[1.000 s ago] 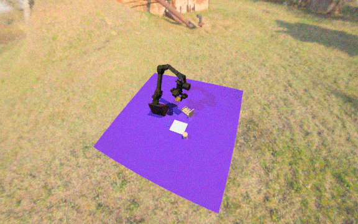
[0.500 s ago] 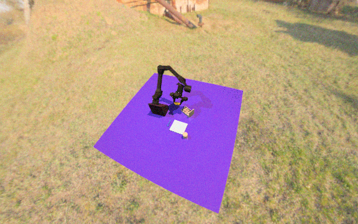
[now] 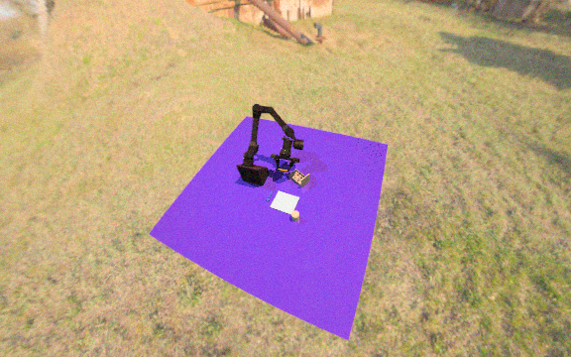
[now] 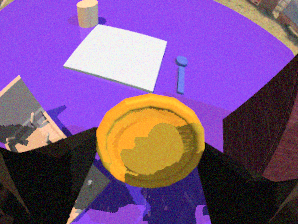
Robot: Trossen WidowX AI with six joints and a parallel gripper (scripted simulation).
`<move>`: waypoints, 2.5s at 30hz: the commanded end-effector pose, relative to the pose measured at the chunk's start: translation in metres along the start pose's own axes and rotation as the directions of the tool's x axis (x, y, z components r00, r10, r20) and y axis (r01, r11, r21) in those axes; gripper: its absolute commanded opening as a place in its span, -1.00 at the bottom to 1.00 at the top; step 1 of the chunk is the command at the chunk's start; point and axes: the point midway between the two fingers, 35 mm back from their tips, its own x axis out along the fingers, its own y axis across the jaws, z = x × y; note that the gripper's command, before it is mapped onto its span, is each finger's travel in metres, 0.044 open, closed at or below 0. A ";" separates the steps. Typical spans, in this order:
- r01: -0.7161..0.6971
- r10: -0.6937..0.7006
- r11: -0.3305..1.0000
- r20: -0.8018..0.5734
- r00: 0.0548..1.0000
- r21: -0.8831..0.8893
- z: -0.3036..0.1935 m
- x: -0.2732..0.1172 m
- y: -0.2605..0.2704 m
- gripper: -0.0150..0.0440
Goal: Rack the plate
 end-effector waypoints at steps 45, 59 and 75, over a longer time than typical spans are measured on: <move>-0.591 0.773 0.632 0.350 0.530 -0.502 -0.062 -0.010 0.005 -0.49; -0.650 0.841 0.541 0.329 0.430 -0.534 -0.071 -0.019 -0.001 -0.49; -0.654 0.840 0.542 0.327 0.432 -0.528 -0.061 -0.010 0.022 -0.49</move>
